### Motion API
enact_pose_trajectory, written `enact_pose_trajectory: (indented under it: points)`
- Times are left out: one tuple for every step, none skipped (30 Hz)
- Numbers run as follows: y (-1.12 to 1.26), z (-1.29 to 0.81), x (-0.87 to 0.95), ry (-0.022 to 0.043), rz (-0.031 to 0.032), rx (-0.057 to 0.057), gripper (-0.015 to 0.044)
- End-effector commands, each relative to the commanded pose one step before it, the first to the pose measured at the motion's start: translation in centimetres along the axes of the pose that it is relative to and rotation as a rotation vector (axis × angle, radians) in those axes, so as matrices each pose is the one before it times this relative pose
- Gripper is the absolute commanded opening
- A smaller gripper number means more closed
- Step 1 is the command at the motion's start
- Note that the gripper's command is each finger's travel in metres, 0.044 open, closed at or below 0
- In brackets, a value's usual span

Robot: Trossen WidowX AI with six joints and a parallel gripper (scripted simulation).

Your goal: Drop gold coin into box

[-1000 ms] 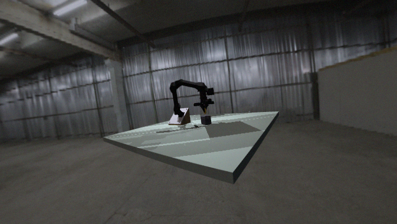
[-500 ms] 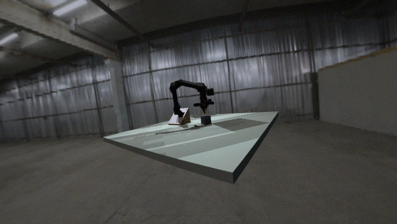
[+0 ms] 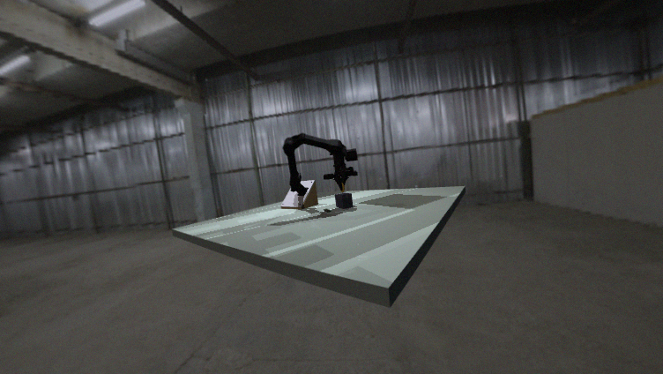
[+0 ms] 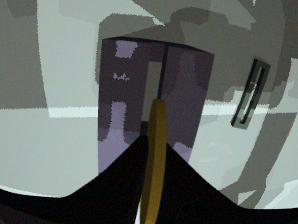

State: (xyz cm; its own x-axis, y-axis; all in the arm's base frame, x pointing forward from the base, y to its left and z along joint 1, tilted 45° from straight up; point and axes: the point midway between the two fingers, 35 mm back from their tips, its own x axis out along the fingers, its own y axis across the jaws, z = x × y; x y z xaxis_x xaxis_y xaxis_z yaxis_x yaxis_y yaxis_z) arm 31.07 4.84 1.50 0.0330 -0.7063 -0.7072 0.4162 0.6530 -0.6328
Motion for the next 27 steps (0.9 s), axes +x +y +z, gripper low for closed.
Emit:
enact_pose_trajectory:
  points:
    - [-0.042,-0.028,0.3,-0.00395,-0.00375,-0.0048,0.0]
    - [0.005,0.0,0.053,-0.00001,-0.00001,0.0,0.0]
    - [0.005,0.0,0.052,-0.00001,-0.00001,0.0,0.0]
    - [0.004,0.0,0.053,-0.00001,-0.00001,0.0,0.0]
    - [0.004,0.0,0.054,-0.00001,-0.00001,0.0,0.0]
    - [0.003,0.001,0.056,-0.00001,-0.00001,0.0,0.0]
    - [0.002,0.002,0.057,-0.00001,-0.00002,0.0,0.0]
    - [0.002,0.002,0.057,-0.00001,-0.00002,0.0,0.0]
    - [0.002,0.002,0.057,-0.00001,-0.00002,0.0,0.0]
    - [0.001,0.002,0.054,-0.00001,-0.00002,0.0,0.0]
    - [0.001,0.001,0.044,-0.00001,-0.00001,0.0,0.0]
    - [0.032,0.019,-0.228,0.00399,0.00359,0.005,0.0026]
    - [0.0,0.0,0.0,0.0,0.0,0.0,0.0053]
    - [0.0,0.0,0.0,0.0,0.0,0.0,0.0079]
    - [0.0,0.0,0.0,0.0,0.0,0.0,0.0105]
    - [0.0,0.0,0.0,0.0,0.0,0.0,0.0131]
    - [0.0,0.0,0.0,0.0,0.0,0.0,0.0158]
    - [0.0,0.0,0.0,0.0,0.0,0.0,0.0161]
    - [0.0,0.0,0.0,0.0,0.0,0.0,0.0161]
    - [0.0,0.0,0.0,0.0,0.0,0.0,0.0161]
    - [0.0,0.0,0.0,0.0,0.0,0.0,0.0161]
    - [0.0,0.0,0.0,0.0,0.0,0.0,0.0161]
    - [0.0,0.0,0.0,0.0,0.0,0.0,0.0161]
    - [0.0,0.0,0.0,0.0,0.0,0.0,0.0161]
    - [0.0,0.0,0.0,0.0,0.0,0.0,0.0161]
    - [0.0,0.0,0.0,0.0,0.0,0.0,0.0161]
    - [0.001,0.0,-0.072,0.00004,0.00001,-0.0001,0.0187]
